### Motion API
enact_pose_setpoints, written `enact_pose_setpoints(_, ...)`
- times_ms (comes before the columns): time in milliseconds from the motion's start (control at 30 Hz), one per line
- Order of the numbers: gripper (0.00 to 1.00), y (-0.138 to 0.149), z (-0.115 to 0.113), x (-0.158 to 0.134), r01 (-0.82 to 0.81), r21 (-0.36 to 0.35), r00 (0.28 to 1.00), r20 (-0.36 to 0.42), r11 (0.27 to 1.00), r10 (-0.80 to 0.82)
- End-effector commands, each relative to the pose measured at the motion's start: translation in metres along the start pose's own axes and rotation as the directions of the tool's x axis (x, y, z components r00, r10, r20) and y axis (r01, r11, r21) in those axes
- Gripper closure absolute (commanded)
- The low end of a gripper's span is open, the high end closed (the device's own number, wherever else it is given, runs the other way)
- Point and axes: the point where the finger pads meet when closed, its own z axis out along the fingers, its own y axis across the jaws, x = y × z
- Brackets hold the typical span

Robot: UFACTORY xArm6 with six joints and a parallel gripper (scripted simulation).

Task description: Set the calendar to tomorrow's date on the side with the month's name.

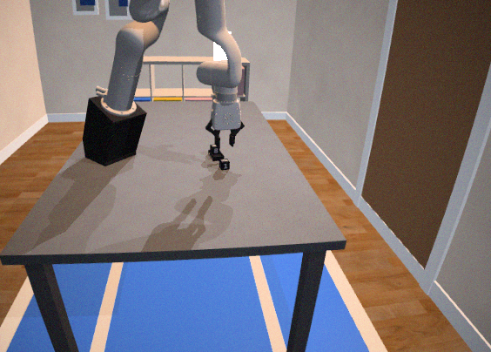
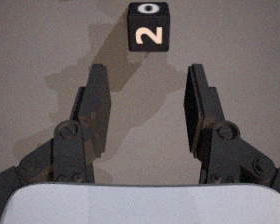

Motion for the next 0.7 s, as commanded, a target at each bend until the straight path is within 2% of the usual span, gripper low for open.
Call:
enact_pose_setpoints(0, 0.51, 0.001, 0.002, 0.0, 0.0, -0.003, 1.0, 0.002, 1.0, 0.0)
enact_pose_setpoints(667, 0.51, 0.001, 0.03, 0.0, 0.0, -0.003, 1.0, 0.001, 1.0, 0.0)
